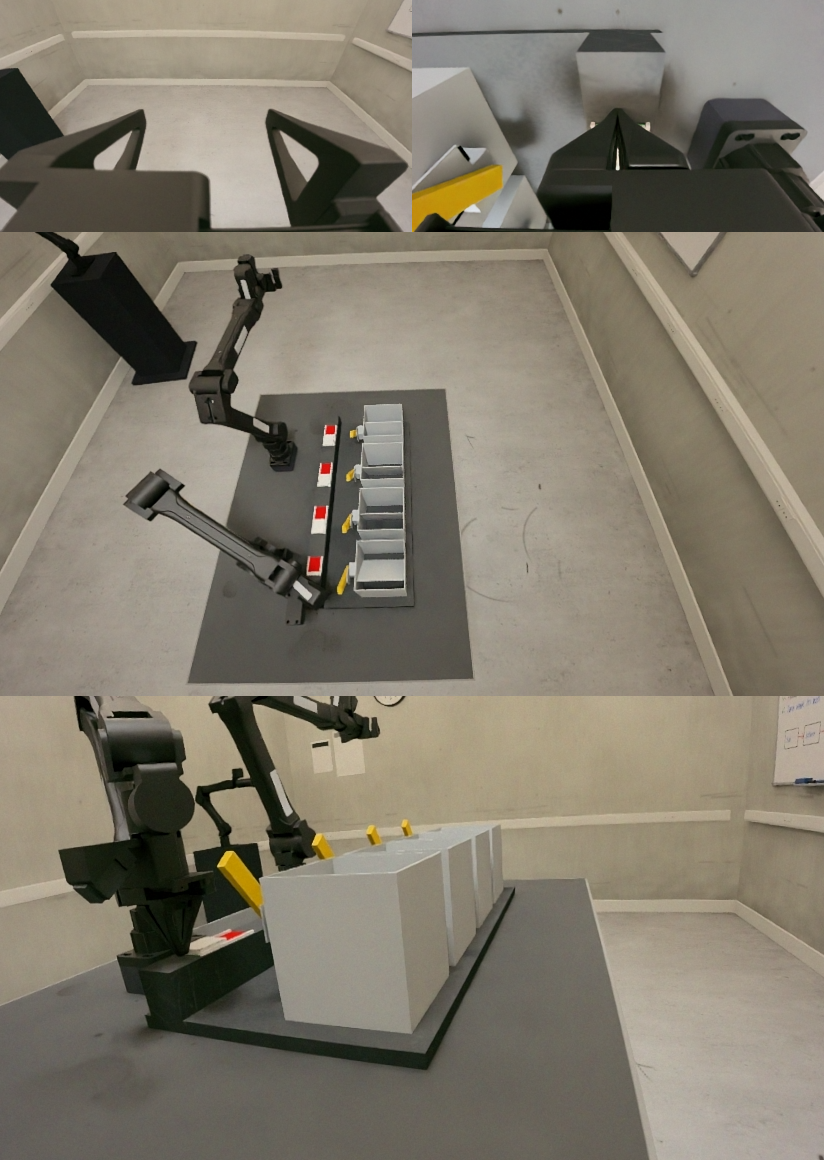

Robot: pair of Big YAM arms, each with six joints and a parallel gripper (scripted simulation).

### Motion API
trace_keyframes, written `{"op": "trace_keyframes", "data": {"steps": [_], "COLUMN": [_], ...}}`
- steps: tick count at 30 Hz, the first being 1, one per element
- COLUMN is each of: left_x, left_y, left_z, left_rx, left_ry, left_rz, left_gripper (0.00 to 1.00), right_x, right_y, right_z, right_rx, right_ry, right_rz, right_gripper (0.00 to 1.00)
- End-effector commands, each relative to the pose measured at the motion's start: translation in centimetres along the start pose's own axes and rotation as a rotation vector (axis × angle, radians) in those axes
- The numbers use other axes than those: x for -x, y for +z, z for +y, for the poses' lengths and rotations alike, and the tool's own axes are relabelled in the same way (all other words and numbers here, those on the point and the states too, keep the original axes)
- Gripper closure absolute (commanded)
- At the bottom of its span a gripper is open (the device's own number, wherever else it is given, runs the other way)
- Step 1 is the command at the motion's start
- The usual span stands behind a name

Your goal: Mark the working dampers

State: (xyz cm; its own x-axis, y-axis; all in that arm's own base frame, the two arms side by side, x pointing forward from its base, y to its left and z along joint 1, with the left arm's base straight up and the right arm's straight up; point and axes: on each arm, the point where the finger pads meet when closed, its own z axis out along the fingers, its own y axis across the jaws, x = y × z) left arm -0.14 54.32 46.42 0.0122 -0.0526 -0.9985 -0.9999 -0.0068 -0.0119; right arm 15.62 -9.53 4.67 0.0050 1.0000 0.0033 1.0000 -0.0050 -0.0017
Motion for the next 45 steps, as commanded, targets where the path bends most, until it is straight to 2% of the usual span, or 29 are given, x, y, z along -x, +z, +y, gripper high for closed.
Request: {"op": "trace_keyframes", "data": {"steps": [1, 45], "left_x": [3.6, 3.6], "left_y": [0.0, 0.0], "left_z": [0.3, 0.3], "left_rx": [0.003, 0.003], "left_ry": [0.012, 0.012], "left_rz": [-0.053, -0.053], "left_gripper": [0.0, 0.0], "right_x": [0.0, -2.3], "right_y": [-0.6, -0.4], "right_z": [0.5, 0.2], "right_rx": [0.013, 0.005], "right_ry": [0.003, 0.003], "right_rz": [-0.012, -0.003], "right_gripper": [1.0, 1.0]}}
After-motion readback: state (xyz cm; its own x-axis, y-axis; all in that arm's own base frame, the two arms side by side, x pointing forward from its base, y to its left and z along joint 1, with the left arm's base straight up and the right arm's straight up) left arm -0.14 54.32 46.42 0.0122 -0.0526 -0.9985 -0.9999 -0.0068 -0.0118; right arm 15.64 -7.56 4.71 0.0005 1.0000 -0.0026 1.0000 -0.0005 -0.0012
